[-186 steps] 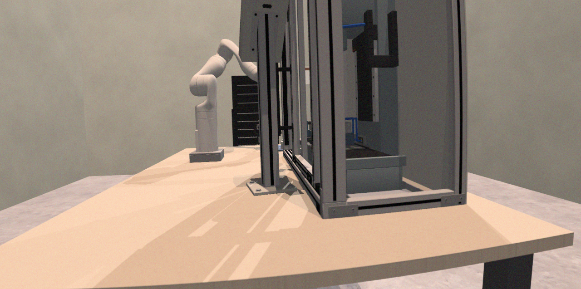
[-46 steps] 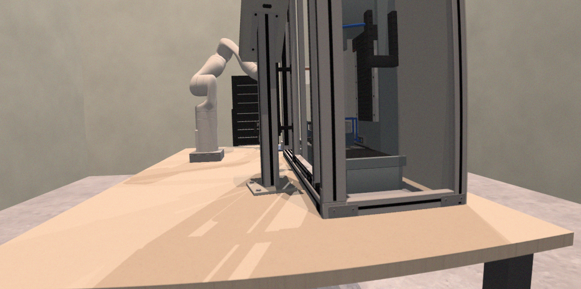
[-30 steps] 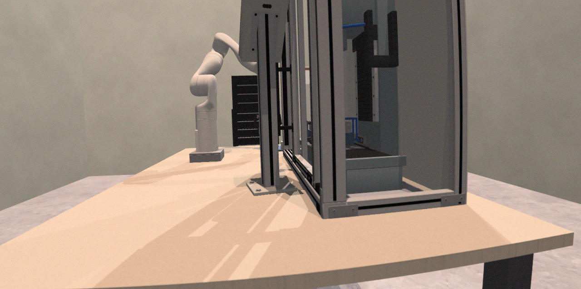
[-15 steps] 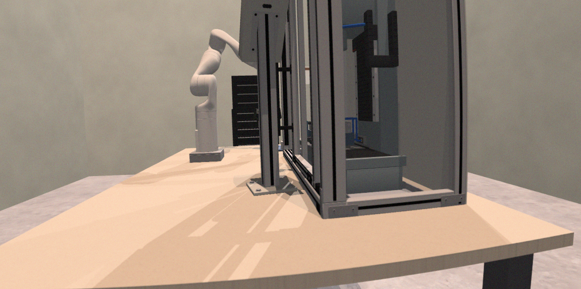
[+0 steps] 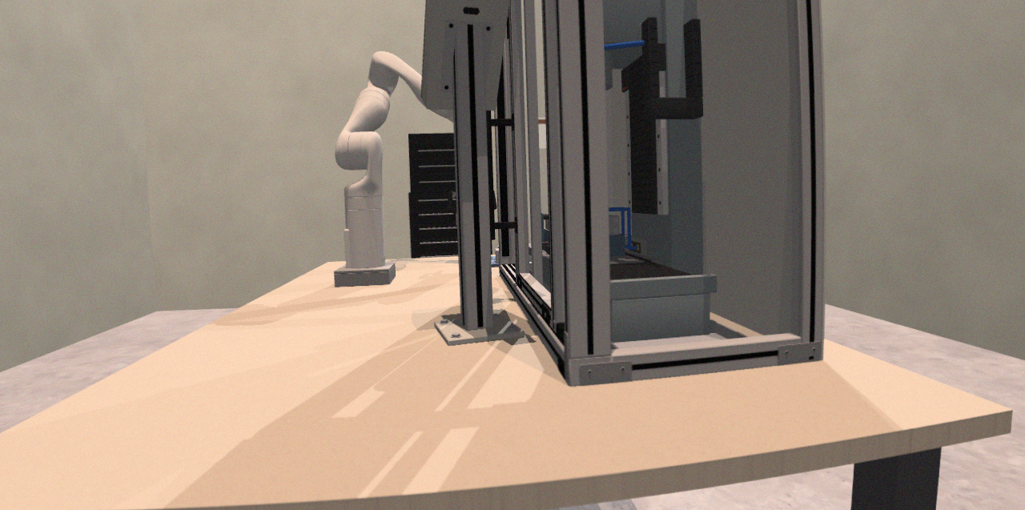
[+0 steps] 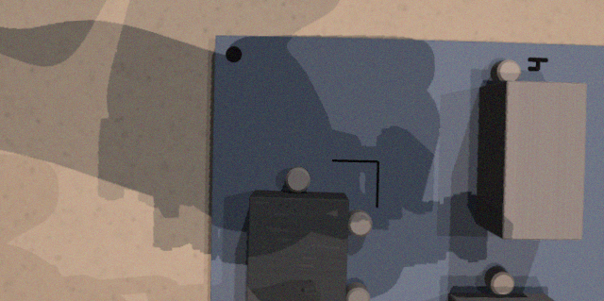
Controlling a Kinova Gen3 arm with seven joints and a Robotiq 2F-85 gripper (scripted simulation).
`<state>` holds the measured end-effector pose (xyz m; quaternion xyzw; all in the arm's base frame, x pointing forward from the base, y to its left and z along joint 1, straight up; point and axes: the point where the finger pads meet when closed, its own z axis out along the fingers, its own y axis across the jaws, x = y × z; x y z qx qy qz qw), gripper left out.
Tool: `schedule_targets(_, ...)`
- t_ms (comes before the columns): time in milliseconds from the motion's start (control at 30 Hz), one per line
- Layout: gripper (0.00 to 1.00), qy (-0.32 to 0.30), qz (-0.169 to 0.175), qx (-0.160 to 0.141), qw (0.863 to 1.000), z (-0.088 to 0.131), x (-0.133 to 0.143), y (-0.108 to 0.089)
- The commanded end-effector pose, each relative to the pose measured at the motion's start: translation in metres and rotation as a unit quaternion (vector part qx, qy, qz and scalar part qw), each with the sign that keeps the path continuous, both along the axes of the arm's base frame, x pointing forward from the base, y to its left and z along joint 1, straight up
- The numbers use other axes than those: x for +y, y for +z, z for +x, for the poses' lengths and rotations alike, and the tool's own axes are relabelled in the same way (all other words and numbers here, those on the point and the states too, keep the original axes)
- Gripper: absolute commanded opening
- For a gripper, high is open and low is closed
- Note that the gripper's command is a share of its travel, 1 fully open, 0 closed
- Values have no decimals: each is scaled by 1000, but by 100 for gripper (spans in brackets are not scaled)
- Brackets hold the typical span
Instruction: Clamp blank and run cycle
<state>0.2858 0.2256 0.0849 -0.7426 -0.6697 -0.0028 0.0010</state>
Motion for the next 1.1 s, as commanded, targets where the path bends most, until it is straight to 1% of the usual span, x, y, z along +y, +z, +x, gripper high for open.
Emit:
schedule_targets(0, 100, 0, 0, 1, 1000, 0, 0, 0)
schedule_targets(33, 100, 0, 0, 1, 1000, 0, 0, 0)
schedule_targets(200, 100, 0, 0, 1, 1000, 47, -17, 4)
schedule_targets(600, 100, 0, 0, 1, 1000, 47, -17, 4)
schedule_targets(633, 100, -3, 1, -3, 1000, 58, -19, 5)
schedule_targets(767, 100, 0, 0, 1, 1000, 95, -33, 8)
schedule_targets(1067, 100, 0, 0, 1, 1000, 95, -33, 8)
